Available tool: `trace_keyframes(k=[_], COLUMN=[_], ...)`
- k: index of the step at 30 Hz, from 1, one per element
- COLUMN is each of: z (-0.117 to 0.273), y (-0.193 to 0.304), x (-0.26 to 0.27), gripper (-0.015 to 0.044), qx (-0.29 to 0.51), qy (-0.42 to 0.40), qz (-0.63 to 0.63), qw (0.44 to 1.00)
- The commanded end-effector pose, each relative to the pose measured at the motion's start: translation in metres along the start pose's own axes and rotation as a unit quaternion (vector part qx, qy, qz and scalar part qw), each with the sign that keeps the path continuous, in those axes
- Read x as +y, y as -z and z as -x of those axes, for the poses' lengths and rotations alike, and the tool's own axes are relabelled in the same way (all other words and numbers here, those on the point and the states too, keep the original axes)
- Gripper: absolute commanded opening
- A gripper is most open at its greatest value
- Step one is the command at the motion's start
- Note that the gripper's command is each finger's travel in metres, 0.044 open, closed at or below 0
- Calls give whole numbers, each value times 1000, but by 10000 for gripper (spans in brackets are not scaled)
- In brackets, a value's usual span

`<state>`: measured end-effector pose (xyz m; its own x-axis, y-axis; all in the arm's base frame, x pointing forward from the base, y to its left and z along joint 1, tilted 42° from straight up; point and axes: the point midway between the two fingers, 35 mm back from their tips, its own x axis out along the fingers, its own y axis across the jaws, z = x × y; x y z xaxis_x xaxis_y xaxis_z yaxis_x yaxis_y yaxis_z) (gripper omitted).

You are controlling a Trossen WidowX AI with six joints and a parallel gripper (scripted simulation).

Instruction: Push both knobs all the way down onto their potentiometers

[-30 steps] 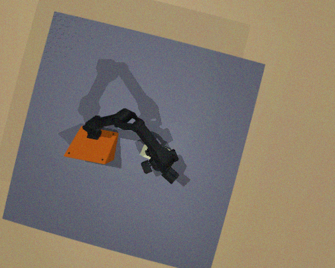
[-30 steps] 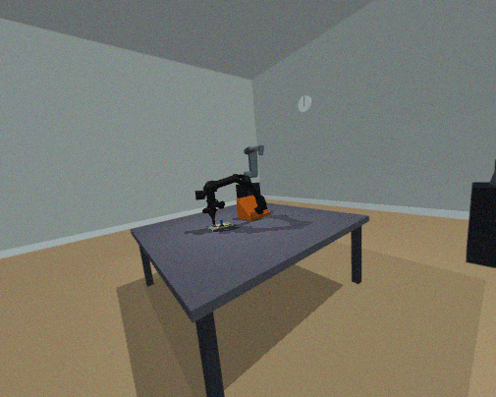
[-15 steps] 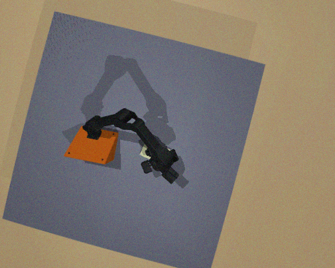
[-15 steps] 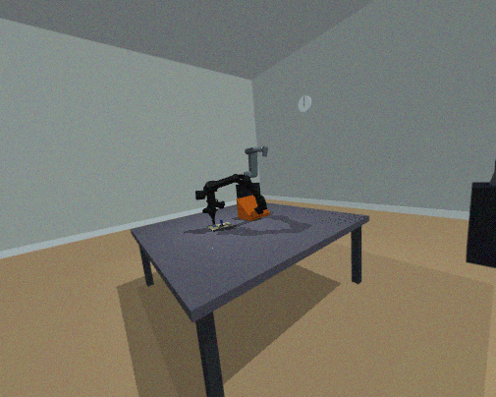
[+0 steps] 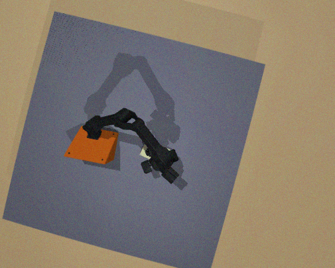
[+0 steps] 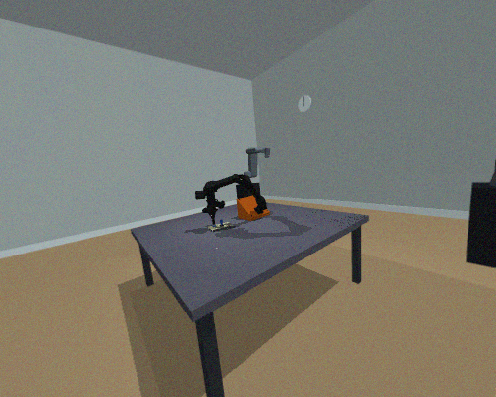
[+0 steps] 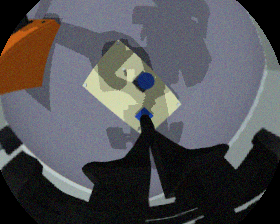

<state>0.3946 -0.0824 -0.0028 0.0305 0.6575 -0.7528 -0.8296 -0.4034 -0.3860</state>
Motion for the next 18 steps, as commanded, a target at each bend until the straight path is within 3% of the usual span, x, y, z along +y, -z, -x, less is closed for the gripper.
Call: trace_keyframes(k=[1, 18], z=[-11, -14], y=[-1, -1], x=[-3, -3], gripper=[0, 0], qx=[-5, -5], qy=[-2, -2], qz=[5, 5], qw=[1000, 1000])
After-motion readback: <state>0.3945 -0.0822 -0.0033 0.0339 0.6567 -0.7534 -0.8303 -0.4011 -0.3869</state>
